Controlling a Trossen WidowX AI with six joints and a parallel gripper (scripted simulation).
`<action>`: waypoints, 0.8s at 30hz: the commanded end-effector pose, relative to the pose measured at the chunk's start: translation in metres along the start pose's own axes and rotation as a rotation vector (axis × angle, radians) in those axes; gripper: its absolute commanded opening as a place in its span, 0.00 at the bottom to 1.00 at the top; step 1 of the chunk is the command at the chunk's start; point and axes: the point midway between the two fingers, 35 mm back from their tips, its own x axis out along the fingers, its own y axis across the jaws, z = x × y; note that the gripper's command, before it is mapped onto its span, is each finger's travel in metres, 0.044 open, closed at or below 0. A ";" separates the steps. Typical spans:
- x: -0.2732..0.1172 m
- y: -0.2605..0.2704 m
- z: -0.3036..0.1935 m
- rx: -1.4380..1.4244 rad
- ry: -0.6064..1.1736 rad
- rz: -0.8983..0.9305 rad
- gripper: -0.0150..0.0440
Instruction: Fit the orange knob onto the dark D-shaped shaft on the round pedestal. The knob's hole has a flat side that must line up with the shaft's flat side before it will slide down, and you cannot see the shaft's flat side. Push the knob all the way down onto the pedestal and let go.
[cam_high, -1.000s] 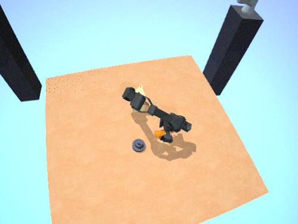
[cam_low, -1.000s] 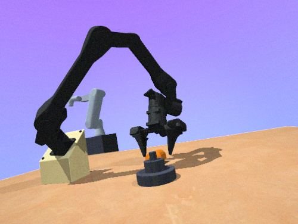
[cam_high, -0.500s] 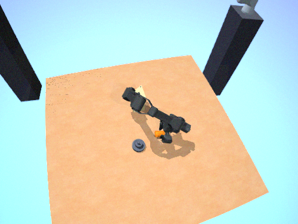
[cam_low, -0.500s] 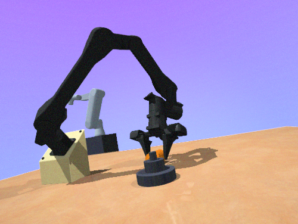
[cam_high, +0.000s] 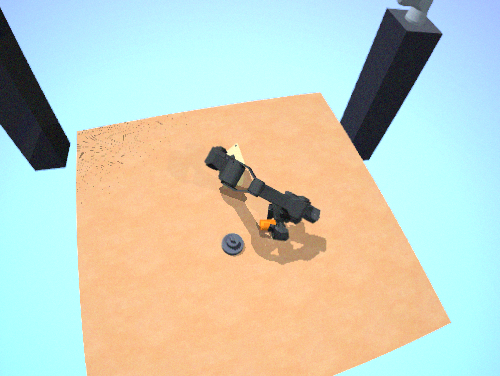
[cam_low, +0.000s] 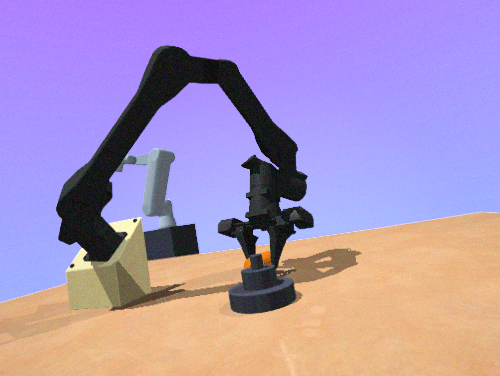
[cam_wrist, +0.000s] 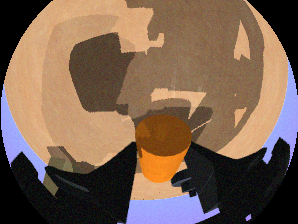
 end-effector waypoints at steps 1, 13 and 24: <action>0.000 0.000 0.000 -0.005 0.001 -0.004 0.57; -0.003 0.000 -0.007 -0.001 -0.119 -0.001 0.56; -0.005 0.000 -0.018 -0.003 -0.304 0.000 0.56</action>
